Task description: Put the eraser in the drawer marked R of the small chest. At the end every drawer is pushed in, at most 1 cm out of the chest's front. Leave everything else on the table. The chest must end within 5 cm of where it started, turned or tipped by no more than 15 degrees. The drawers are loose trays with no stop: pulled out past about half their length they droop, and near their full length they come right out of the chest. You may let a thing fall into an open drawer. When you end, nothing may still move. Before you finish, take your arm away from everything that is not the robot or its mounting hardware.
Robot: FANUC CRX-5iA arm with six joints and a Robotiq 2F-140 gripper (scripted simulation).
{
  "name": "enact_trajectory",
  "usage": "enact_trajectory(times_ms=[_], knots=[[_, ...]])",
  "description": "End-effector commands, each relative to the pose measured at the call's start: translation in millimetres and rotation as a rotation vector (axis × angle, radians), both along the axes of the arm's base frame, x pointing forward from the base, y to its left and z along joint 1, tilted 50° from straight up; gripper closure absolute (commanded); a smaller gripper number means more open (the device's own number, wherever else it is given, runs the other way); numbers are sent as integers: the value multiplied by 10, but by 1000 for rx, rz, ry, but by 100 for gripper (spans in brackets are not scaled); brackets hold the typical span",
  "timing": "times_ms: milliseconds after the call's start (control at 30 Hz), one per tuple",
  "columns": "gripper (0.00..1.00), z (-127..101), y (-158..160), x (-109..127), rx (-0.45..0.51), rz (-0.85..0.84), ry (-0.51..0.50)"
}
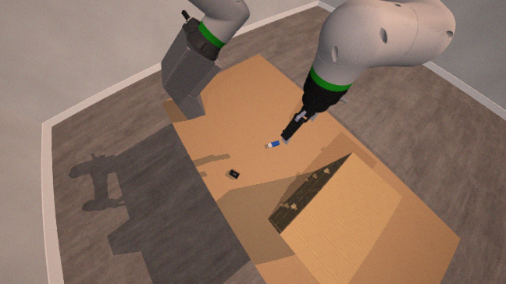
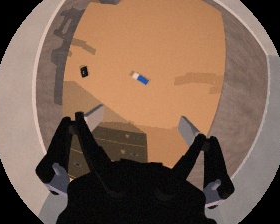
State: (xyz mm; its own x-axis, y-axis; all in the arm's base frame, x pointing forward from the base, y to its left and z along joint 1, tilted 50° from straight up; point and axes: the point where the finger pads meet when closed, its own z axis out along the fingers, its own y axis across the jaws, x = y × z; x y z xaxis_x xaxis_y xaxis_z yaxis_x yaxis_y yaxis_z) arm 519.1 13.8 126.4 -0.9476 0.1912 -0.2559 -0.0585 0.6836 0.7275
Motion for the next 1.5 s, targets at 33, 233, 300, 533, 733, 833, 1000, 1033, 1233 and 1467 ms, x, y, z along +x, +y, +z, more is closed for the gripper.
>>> enact_trajectory(times_ms=[33, 233, 300, 533, 733, 833, 1000, 1033, 1233, 1467], knots=[[0, 1, -2, -1, 0, 2, 2], [0, 1, -3, -1, 0, 2, 2], [0, -2, -4, -6, 0, 2, 2], [0, -72, -49, -120, 0, 2, 2], [0, -154, -101, -254, 0, 2, 2], [0, -223, -145, -366, 0, 2, 2], [0, -321, -207, -527, 0, 2, 2], [0, -335, -216, -549, 0, 2, 2], [0, -368, -236, -603, 0, 2, 2], [0, -370, -235, -601, 0, -1, -1]])
